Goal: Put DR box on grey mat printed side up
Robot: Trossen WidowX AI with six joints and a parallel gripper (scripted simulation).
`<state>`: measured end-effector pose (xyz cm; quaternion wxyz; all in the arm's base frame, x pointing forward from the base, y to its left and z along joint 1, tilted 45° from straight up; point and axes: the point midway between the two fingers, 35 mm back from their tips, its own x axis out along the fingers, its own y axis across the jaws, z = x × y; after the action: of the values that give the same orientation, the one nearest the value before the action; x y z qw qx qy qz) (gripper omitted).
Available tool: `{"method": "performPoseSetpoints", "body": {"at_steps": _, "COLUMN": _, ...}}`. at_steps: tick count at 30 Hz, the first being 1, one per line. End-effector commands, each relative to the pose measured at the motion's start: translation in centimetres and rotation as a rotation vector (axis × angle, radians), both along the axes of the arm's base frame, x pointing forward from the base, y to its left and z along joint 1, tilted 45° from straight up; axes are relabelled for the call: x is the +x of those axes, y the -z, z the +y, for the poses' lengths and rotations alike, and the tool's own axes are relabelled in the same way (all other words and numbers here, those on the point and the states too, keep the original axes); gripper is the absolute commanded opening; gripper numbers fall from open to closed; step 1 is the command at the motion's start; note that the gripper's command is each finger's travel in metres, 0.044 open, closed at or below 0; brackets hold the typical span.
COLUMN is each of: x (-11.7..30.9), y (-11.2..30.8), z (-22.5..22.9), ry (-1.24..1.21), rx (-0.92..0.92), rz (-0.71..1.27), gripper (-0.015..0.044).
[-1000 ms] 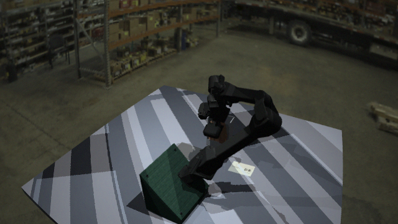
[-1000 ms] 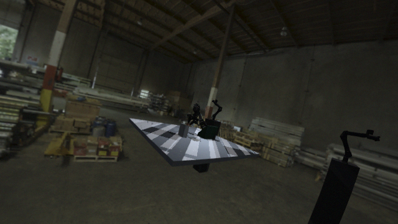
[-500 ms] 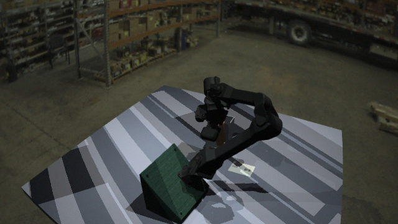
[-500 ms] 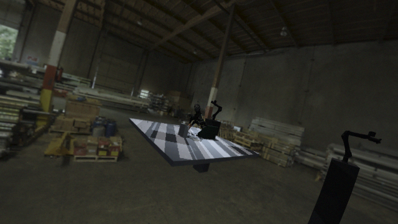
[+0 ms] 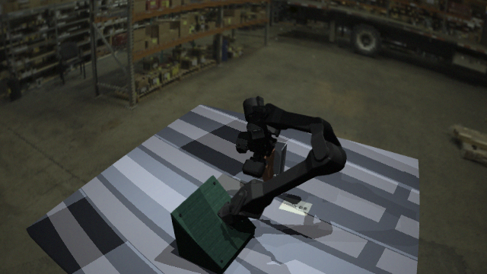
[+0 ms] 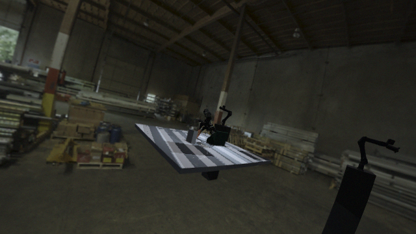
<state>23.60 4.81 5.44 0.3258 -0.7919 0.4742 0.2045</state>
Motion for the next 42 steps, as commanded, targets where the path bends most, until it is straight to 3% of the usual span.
{"method": "performPoseSetpoints", "body": {"at_steps": 1, "x": -0.1, "y": -0.2, "z": 0.0, "ry": -0.002, "rx": 0.000, "rz": -0.009, "gripper": 0.0158}}
{"method": "performPoseSetpoints", "body": {"at_steps": 16, "x": -0.1, "y": -1.6, "z": -1.4, "ry": -0.002, "rx": -0.001, "rz": -0.009, "gripper": 0.0158}}
{"method": "performPoseSetpoints", "body": {"at_steps": 42, "x": -0.2, "y": 1.3, "z": -4.3, "ry": -0.002, "rx": -0.002, "rz": -0.010, "gripper": 0.0158}}
